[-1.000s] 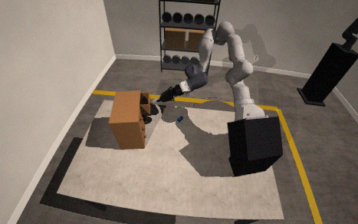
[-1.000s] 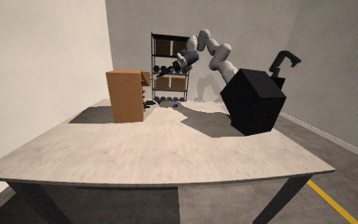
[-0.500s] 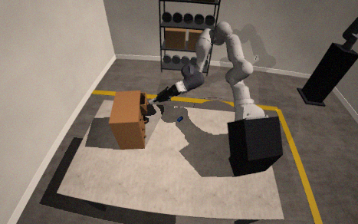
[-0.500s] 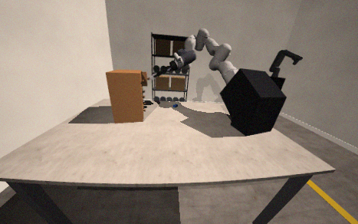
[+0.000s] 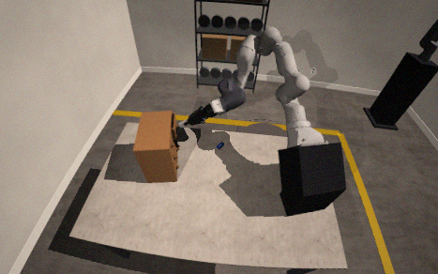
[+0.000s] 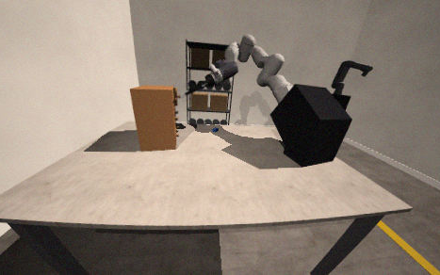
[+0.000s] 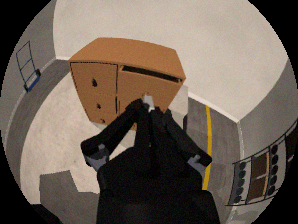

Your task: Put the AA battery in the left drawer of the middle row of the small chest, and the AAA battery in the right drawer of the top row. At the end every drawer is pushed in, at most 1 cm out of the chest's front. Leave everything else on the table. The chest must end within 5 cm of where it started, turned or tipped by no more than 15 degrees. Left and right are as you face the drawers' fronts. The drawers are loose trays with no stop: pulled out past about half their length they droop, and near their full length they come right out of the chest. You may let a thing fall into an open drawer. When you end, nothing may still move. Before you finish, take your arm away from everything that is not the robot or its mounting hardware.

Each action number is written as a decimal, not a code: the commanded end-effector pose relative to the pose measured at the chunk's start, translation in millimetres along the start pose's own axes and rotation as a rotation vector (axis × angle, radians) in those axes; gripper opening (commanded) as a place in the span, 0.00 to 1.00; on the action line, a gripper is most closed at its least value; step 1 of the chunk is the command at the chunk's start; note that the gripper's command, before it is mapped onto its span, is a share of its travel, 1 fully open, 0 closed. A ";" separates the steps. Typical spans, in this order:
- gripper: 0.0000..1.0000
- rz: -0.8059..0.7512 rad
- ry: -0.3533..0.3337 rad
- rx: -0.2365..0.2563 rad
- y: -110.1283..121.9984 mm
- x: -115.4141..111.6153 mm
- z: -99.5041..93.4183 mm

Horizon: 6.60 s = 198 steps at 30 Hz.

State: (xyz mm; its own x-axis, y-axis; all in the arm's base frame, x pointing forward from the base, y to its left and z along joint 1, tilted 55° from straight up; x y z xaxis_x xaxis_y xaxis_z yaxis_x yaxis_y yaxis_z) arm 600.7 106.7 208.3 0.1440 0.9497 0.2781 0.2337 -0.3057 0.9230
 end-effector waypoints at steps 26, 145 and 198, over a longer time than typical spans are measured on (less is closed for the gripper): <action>0.00 0.004 0.001 0.007 -0.5 10.1 14.5; 0.00 0.004 -0.154 0.048 -5.5 -11.6 -102.6; 0.00 0.000 -1.010 0.280 8.6 38.0 -205.2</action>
State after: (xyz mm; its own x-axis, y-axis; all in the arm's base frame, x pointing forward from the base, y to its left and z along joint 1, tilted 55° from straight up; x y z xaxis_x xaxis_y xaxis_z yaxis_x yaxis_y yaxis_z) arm 413.4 154.1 281.4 0.8578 0.4858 -0.1678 0.4086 -0.4464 0.7961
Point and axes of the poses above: the point where the finger pads meet when closed, its own z axis out along the fingers, its own y axis across the jaws, x = y × z, the point moved 3 cm from there along -z, back along the fingers, and after that the axes turned 15 degrees about -z, right-handed, at the moved point
